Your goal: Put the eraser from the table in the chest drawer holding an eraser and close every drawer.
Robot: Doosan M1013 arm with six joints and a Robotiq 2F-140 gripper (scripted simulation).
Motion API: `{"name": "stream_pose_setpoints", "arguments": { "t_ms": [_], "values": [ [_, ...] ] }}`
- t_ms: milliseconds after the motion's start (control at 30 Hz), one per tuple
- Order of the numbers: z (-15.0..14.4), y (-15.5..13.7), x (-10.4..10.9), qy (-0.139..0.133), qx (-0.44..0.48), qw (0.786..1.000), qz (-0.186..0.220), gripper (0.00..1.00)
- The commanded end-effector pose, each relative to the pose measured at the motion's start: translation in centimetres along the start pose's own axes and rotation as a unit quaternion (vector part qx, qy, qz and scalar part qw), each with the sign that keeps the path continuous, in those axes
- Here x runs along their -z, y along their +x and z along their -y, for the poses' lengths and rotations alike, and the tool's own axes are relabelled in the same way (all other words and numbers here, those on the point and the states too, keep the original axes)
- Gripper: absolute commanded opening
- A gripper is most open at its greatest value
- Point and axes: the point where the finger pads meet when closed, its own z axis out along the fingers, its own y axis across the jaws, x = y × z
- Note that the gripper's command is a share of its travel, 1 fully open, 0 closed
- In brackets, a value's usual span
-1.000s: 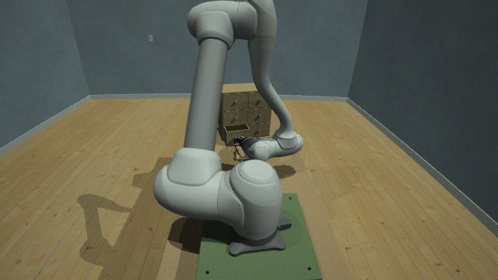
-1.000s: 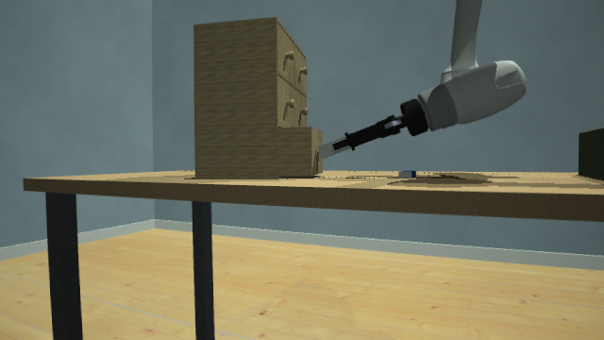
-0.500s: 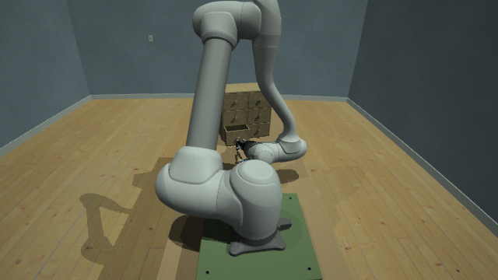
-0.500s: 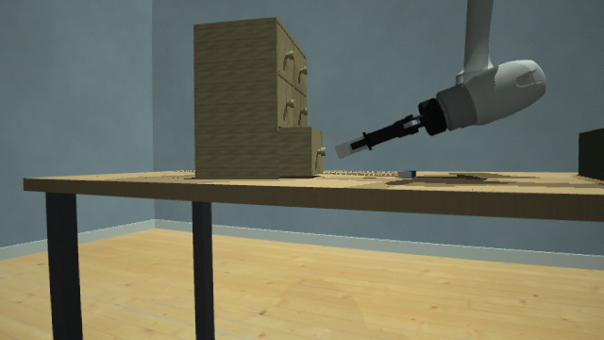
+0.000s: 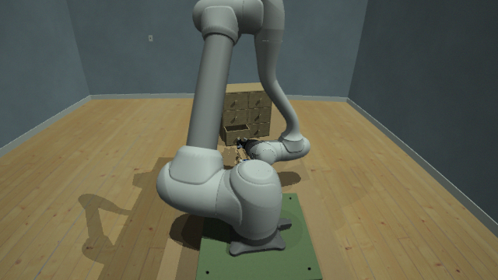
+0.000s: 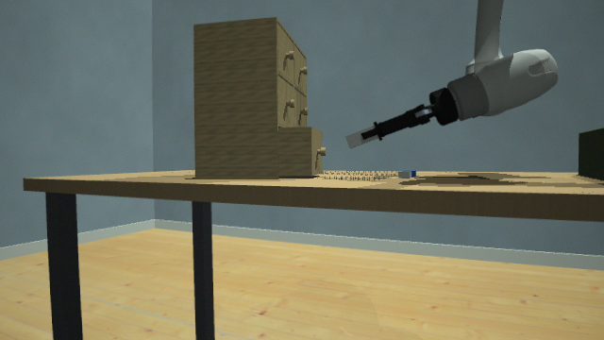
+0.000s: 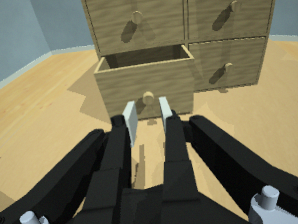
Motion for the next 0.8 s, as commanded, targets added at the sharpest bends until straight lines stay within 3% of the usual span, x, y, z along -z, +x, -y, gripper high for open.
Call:
{"name": "stream_pose_setpoints", "arguments": {
  "t_ms": [0, 67, 267, 767],
  "values": [
    [0.0, 3.0, 3.2, 0.000, 0.000, 1.000, 0.001, 0.20],
    [0.0, 3.0, 3.2, 0.000, 0.000, 1.000, 0.001, 0.20],
    [0.0, 5.6, 6.0, 0.000, 0.000, 1.000, 0.001, 0.20],
    [0.0, 5.9, 6.5, 0.001, 0.000, 1.000, 0.014, 0.20]
  ]
}}
